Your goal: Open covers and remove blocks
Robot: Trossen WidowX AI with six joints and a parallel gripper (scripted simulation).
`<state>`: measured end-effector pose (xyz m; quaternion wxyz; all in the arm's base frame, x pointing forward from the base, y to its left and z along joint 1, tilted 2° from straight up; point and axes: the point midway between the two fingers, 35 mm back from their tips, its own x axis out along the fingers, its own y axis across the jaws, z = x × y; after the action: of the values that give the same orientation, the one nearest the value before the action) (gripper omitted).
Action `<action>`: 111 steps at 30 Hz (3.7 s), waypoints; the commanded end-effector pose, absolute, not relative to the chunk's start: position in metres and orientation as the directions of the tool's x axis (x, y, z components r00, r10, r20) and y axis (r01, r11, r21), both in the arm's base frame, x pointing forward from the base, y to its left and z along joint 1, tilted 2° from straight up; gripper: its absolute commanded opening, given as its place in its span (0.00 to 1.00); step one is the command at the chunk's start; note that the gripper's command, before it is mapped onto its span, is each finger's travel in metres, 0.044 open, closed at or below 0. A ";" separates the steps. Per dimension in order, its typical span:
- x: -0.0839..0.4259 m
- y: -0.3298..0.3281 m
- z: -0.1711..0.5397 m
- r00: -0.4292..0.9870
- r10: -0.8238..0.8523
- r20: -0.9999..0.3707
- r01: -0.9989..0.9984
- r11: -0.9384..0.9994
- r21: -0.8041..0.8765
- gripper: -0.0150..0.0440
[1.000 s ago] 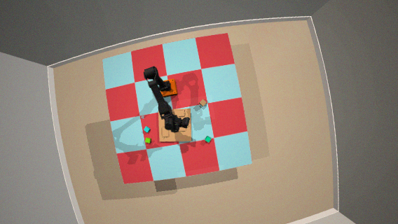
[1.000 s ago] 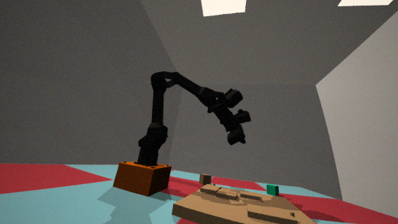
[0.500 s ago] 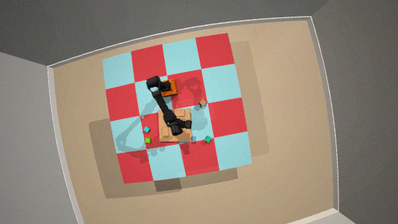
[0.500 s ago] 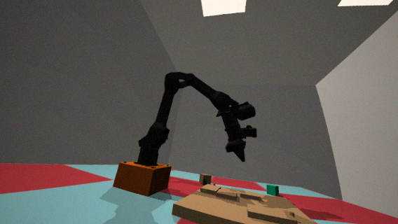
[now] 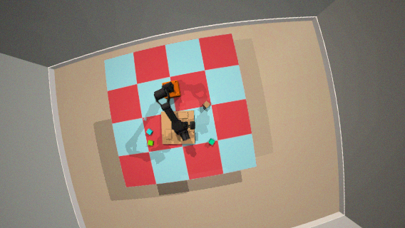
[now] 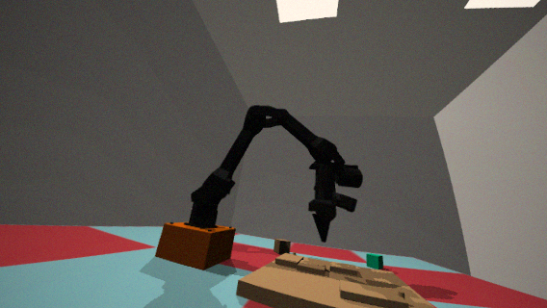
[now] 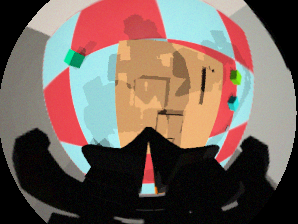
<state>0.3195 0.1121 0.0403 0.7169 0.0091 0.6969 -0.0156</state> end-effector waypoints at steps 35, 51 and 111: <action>0.322 0.111 0.032 0.022 -0.028 -0.999 0.026 0.999 -0.028 0.25; 0.323 0.110 0.016 0.022 -0.028 -0.999 0.026 0.999 -0.028 0.25; 0.342 0.109 -0.016 0.024 -0.029 -0.999 0.026 0.999 -0.028 0.25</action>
<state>0.3380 0.1094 -0.0161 0.7147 0.0015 0.6992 -0.0190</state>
